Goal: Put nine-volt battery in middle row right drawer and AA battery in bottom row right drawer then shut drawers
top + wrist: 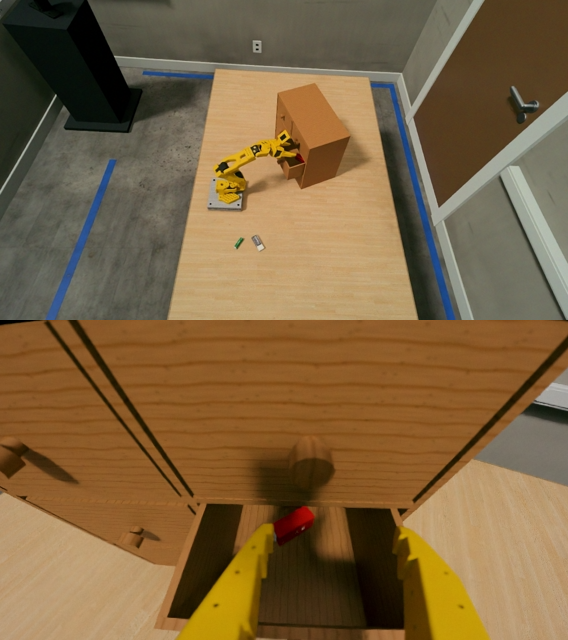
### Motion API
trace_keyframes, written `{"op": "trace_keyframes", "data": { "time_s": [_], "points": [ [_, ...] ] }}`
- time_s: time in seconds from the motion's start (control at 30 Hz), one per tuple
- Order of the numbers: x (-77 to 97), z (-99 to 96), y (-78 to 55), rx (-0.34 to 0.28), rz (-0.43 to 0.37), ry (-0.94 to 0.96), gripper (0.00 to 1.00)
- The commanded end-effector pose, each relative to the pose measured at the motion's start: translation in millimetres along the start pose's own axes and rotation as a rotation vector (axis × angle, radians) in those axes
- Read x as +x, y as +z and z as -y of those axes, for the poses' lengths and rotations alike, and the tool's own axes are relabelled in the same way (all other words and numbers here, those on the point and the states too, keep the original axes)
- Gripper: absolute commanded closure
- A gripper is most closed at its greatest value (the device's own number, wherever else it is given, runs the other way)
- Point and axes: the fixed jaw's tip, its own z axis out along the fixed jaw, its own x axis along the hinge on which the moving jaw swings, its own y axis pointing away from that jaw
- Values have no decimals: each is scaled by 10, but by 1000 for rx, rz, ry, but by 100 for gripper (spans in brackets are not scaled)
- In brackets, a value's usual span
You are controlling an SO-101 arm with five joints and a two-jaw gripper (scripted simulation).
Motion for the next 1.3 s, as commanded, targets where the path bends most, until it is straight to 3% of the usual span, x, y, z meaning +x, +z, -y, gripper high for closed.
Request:
{"op": "trace_keyframes", "data": {
  "time_s": [0.0, 0.07, 0.93, 1.2, 1.27],
  "points": [
    [-4, 1, 5, 0, -6, -6, 66],
    [-4, 1, 5, 0, -6, -6, 66],
    [104, -10, -593, -5, -6, -11, 66],
    [104, -10, -593, -5, -6, -11, 66],
    [160, -26, -662, -13, -24, -8, 67]
  ]
}}
